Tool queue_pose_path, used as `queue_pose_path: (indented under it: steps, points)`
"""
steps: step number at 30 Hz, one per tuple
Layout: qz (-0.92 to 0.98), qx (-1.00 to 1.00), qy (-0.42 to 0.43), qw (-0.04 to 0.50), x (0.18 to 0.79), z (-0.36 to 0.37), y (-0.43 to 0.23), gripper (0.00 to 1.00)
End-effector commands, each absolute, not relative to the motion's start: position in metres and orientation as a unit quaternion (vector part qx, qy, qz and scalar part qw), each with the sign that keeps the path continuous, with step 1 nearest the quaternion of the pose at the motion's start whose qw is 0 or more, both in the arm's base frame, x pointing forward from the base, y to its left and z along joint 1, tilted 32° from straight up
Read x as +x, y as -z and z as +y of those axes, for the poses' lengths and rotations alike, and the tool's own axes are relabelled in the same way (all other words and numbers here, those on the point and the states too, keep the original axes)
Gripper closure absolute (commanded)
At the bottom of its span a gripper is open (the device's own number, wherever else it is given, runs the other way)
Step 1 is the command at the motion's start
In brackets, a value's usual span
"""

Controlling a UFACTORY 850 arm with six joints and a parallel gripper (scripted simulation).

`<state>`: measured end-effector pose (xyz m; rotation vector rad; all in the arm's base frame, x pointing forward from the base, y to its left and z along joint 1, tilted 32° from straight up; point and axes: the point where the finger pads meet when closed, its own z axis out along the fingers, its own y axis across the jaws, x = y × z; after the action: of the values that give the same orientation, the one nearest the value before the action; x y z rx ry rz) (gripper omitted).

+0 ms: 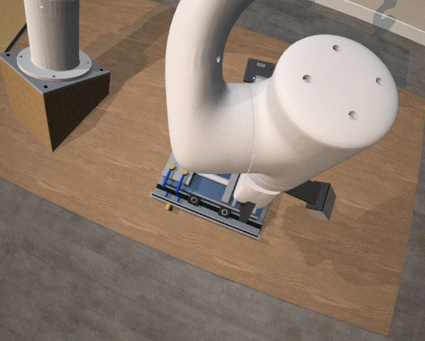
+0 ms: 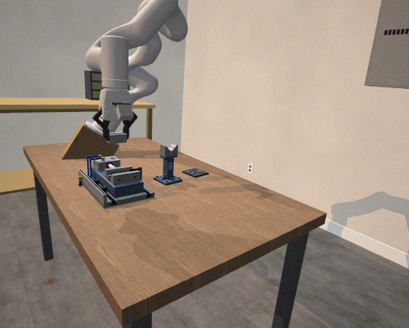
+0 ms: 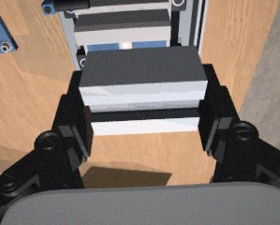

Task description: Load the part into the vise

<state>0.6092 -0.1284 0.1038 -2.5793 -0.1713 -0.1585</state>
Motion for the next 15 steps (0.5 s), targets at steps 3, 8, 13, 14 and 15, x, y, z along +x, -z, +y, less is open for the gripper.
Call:
queue_pose_path:
  steps: [3, 8, 13, 14, 15]
  points:
    - [-0.064, -0.958, 0.06, 0.272, 0.611, -0.124, -0.097, 1.0]
    - [-0.064, -0.958, 0.06, 0.272, 0.611, -0.122, -0.092, 1.0]
    - [-0.064, -0.958, 0.06, 0.272, 0.612, -0.117, -0.084, 1.0]
    - [-0.064, -0.958, 0.06, 0.272, 0.612, -0.115, -0.083, 1.0]
    - [-0.064, -0.958, 0.06, 0.272, 0.613, -0.114, -0.081, 1.0]
